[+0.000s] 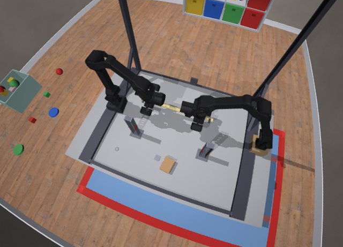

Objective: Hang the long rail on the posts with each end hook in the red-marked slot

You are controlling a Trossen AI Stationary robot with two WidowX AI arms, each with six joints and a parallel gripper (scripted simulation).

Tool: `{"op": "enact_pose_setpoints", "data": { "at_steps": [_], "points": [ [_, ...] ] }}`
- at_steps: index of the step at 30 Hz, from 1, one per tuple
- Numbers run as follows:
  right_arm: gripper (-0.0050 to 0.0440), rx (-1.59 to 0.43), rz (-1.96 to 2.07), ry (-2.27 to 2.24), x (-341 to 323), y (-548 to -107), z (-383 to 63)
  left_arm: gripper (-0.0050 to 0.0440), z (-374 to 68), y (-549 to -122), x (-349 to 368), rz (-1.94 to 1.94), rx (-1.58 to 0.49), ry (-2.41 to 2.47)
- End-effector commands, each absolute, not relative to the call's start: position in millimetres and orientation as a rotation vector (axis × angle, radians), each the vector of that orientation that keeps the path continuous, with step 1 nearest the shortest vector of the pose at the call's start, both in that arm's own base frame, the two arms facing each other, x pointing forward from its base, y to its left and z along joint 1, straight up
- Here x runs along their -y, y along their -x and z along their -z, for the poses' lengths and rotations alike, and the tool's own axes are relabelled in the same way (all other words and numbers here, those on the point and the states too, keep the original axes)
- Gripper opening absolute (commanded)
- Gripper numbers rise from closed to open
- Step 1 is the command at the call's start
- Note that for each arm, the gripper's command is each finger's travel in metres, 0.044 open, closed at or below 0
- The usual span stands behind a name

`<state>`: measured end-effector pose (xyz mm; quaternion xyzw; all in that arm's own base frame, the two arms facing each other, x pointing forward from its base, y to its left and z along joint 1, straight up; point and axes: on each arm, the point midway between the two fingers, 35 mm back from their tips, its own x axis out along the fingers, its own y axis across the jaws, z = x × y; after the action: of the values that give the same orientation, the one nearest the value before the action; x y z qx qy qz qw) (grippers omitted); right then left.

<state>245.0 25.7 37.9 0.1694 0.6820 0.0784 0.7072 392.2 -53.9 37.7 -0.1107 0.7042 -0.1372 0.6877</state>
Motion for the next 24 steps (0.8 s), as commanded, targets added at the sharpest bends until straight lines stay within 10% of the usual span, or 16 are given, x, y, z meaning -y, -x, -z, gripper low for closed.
{"op": "enact_pose_setpoints", "data": {
  "at_steps": [1,24],
  "points": [
    [-0.005,-1.498,-0.19,-0.383,-25.6,-246.7,-40.5,-0.005,-48.7,-395.0,55.6,0.328,-1.544,0.251],
    [-0.005,-1.498,-0.19,-0.383,-25.6,-247.0,-17.4,-0.005,-25.1,-395.4,55.8,0.328,-1.544,0.251]
  ]
}}
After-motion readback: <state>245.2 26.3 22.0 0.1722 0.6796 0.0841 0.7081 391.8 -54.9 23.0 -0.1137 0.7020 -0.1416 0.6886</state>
